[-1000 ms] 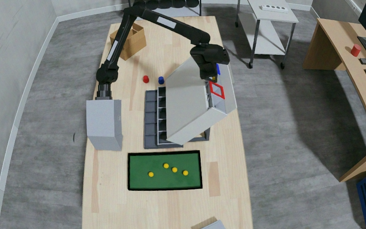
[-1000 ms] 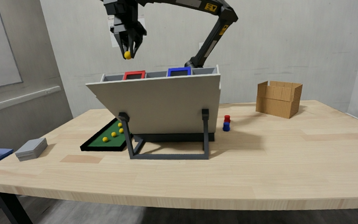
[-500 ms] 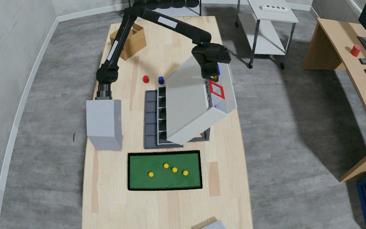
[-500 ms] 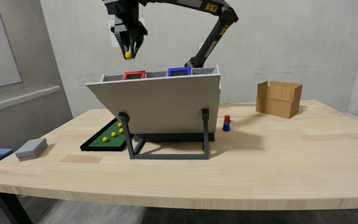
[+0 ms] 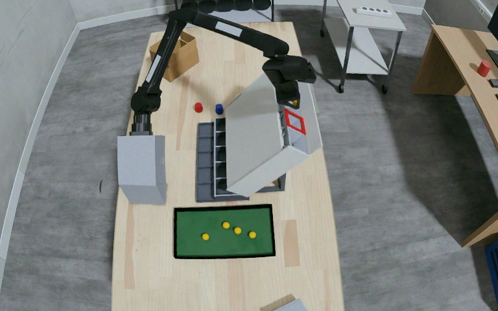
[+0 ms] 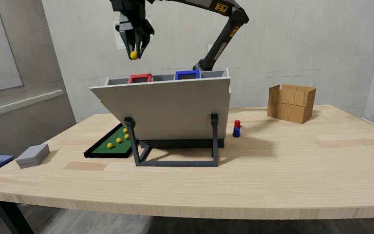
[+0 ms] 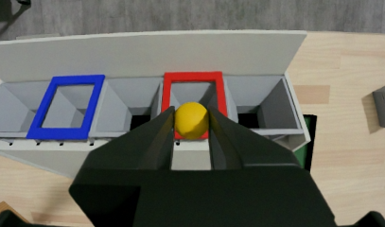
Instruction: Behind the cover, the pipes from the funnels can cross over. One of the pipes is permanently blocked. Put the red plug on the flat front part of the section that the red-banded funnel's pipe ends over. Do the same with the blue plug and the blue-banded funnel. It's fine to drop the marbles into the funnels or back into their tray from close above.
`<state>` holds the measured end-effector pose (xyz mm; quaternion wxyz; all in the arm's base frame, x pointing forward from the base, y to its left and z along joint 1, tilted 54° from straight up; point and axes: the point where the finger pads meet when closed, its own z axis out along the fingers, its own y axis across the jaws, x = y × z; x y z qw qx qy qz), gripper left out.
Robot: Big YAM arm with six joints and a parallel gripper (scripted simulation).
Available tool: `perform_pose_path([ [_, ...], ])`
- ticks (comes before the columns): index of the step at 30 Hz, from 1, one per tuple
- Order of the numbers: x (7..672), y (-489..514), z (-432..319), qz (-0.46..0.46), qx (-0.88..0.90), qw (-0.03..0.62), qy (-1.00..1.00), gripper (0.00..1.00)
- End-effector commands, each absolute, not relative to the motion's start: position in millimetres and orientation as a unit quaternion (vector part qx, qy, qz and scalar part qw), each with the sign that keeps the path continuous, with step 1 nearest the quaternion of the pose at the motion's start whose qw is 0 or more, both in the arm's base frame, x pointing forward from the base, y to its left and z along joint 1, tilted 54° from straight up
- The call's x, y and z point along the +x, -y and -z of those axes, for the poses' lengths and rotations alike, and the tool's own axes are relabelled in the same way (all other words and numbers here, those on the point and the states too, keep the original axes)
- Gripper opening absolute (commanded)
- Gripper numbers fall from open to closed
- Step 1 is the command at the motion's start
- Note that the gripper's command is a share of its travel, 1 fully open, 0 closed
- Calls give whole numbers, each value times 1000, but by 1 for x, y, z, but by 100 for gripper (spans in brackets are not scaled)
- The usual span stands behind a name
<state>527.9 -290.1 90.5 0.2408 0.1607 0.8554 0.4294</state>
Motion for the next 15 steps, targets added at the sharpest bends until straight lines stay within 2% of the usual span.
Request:
perform_pose_path([
  [1,542,294,-98,-420,149,258,-857,0],
  [15,534,275,-78,-420,149,258,-857,0],
])
